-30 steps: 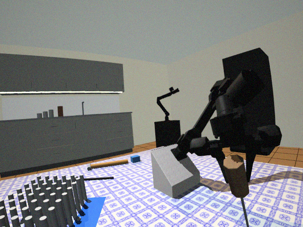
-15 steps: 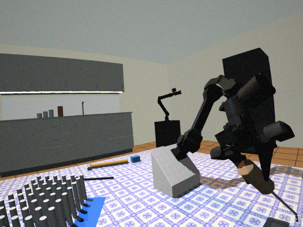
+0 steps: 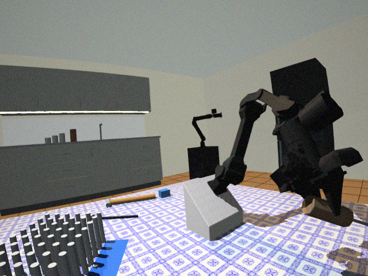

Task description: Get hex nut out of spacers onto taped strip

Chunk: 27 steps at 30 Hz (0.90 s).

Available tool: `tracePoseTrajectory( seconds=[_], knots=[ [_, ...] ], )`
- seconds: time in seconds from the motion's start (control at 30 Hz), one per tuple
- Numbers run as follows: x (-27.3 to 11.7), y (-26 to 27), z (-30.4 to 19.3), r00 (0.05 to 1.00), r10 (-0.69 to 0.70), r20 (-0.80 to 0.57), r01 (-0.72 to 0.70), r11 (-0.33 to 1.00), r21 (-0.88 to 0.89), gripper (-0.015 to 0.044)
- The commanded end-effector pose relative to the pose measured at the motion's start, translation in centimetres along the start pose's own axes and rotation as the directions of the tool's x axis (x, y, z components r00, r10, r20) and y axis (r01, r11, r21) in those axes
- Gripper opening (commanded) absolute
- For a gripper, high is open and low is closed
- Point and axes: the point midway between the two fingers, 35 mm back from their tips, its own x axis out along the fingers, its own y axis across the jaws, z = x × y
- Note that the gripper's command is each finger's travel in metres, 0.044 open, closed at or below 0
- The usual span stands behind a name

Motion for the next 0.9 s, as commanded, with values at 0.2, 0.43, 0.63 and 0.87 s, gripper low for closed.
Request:
tracePoseTrajectory(
  seconds=[0.2, 0.43, 0.63, 0.87],
  knots=[
    [-0.6, -0.7, -2.8, 0.996, -0.017, -0.086, 0.041, 0.958, 0.284, 0.0],
    [-1.0, -1.3, -4.7, 0.988, -0.036, -0.152, 0.105, 0.874, 0.474, 0.0],
    [-1.6, -1.8, -6.3, 0.977, -0.054, -0.207, 0.173, 0.769, 0.616, 0.0],
    [-2.4, -2.5, -8.1, 0.96, -0.075, -0.271, 0.259, 0.61, 0.749, 0.0]
  ],
)
